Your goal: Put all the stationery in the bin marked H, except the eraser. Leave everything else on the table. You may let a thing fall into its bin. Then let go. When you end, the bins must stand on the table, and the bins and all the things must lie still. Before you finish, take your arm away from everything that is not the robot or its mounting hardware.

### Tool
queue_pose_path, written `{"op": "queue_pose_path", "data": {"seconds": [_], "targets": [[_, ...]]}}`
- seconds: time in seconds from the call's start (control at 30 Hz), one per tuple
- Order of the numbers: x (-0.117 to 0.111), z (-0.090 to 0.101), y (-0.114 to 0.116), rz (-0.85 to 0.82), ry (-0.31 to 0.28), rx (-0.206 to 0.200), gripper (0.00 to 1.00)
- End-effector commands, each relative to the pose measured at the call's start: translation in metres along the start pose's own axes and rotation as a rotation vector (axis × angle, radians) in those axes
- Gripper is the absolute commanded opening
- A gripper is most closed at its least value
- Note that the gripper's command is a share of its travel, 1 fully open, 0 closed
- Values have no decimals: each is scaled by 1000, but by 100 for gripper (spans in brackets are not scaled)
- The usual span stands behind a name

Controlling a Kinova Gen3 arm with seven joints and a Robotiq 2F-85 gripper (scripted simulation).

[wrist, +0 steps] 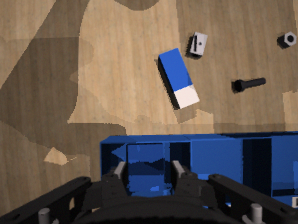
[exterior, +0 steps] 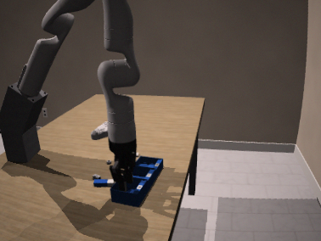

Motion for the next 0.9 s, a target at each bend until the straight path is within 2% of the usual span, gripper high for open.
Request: {"op": "queue_pose_path", "data": {"seconds": [0.0,0.27,0.43,0.87], "targets": [[2,6,-2,1,-6,-6,46],[2,14,-2,1,-6,-6,46],[2,38,-2,1,-6,-6,46],[2,38,-2,1,-6,-6,46]]}}
Point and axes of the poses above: the point where the finger pads meet when closed, its own z axis back along the fingers, its own y axis across the jaws, x = y × z, the point moved 9 cm from there along z, back along the fingers, and after that the axes turned 3 degrees about -z, right-handed, at the moved point
